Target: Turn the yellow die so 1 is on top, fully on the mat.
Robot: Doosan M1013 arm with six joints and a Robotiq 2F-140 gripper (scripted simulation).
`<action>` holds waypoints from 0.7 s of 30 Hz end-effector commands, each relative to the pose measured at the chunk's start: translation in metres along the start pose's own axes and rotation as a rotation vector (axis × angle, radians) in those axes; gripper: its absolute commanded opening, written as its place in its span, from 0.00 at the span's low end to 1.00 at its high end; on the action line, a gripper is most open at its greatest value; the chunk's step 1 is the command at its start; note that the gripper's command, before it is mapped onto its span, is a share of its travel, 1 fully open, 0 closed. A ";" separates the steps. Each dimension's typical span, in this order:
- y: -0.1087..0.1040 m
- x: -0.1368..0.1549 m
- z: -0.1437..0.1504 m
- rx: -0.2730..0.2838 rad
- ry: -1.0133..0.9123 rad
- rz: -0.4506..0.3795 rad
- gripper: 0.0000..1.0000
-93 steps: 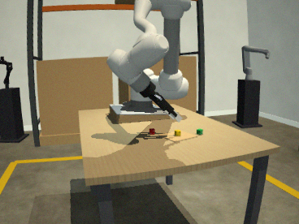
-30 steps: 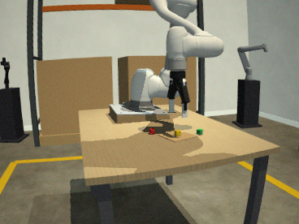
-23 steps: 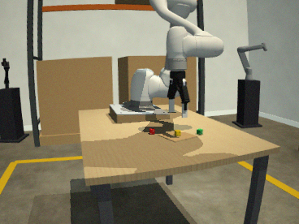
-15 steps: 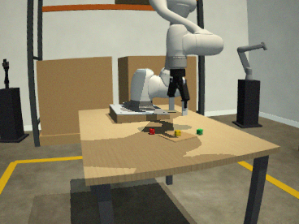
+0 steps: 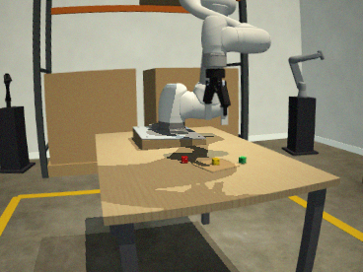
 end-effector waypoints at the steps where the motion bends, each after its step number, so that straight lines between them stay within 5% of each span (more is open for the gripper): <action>1: -0.009 0.000 0.000 0.000 0.000 0.000 1.00; 21: -0.014 0.000 0.000 0.000 0.000 0.000 1.00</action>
Point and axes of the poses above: the point where the finger pads meet when closed, its own y axis out along the fingers, its own z axis across the jaws, x = y × z, the point moved 10 cm from there along -y, back along the fingers, and after that the axes turned 4 degrees about -y, right-handed, at the moved point
